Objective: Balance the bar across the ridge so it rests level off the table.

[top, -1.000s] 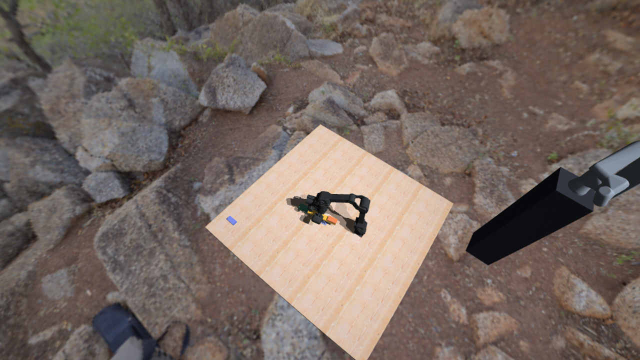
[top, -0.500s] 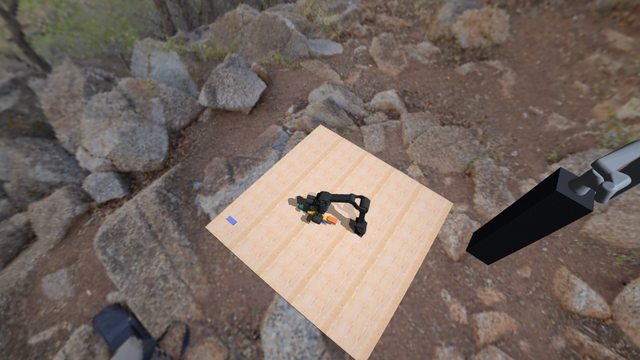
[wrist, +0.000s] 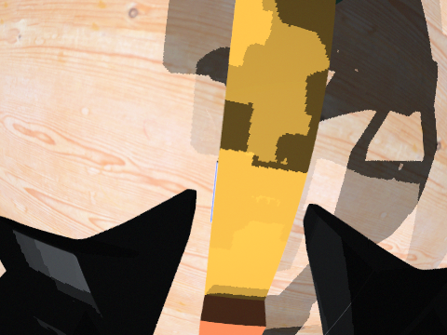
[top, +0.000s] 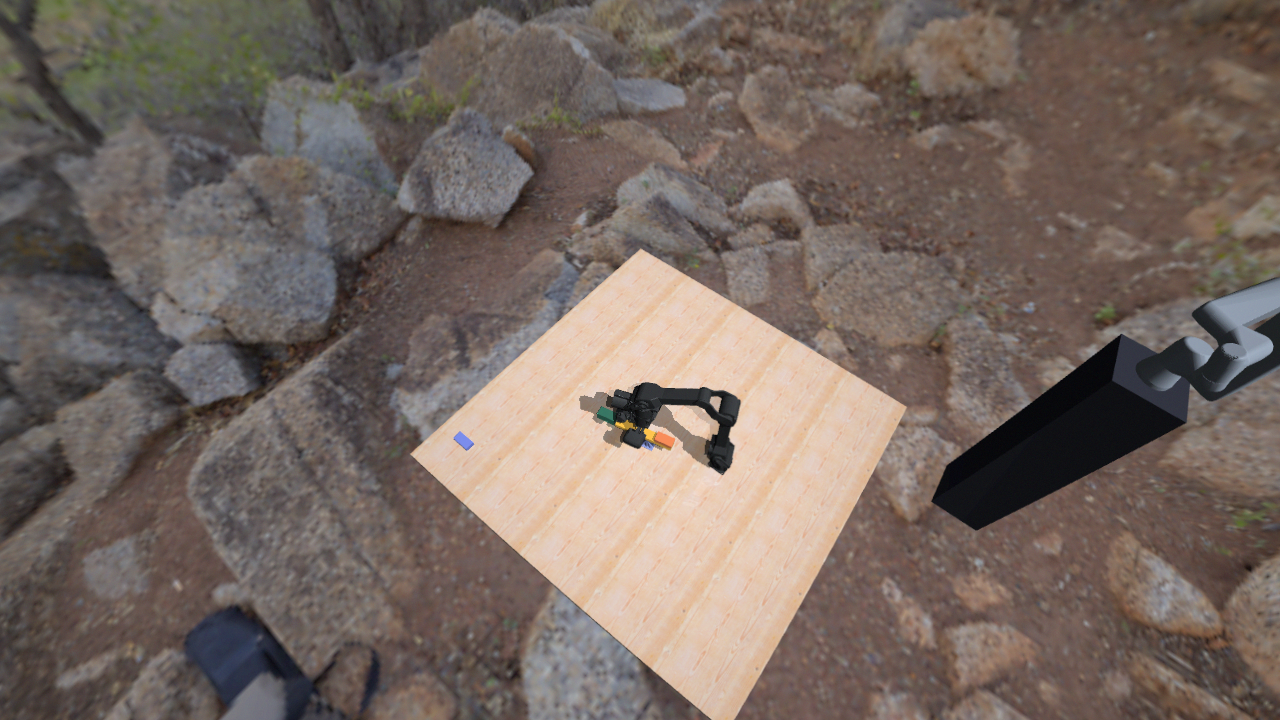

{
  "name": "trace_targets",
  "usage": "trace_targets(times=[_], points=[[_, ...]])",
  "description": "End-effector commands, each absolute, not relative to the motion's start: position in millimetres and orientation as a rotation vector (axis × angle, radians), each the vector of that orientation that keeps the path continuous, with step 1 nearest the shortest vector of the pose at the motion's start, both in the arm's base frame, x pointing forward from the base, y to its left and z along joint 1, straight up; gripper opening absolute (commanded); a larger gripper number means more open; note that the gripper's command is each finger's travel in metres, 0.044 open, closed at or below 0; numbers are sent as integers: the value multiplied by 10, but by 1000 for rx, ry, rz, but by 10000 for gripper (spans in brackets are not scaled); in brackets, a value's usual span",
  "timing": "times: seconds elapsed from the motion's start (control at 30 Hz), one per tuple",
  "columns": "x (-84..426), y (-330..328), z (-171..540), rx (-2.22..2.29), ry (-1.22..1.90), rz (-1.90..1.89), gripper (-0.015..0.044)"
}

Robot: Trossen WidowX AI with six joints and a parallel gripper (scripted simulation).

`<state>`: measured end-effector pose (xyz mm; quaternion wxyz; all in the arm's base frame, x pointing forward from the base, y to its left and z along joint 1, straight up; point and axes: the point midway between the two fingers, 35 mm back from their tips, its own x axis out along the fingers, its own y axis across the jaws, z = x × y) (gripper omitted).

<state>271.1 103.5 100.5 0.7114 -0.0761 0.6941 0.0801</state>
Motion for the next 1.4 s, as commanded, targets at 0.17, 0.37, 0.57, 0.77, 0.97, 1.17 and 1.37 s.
trace_targets(times=[0.17, 0.37, 0.57, 0.77, 0.97, 1.17, 1.37], points=[[2711, 1034, 1004, -169, 1539, 177, 440], [2744, 1047, 1316, -169, 1539, 177, 440], [2693, 1028, 1983, -169, 1539, 177, 440], [2689, 1026, 2003, -169, 1539, 177, 440], [2689, 1026, 2003, -169, 1539, 177, 440], [2689, 1026, 2003, -169, 1539, 177, 440], [2689, 1026, 2003, -169, 1539, 177, 440]])
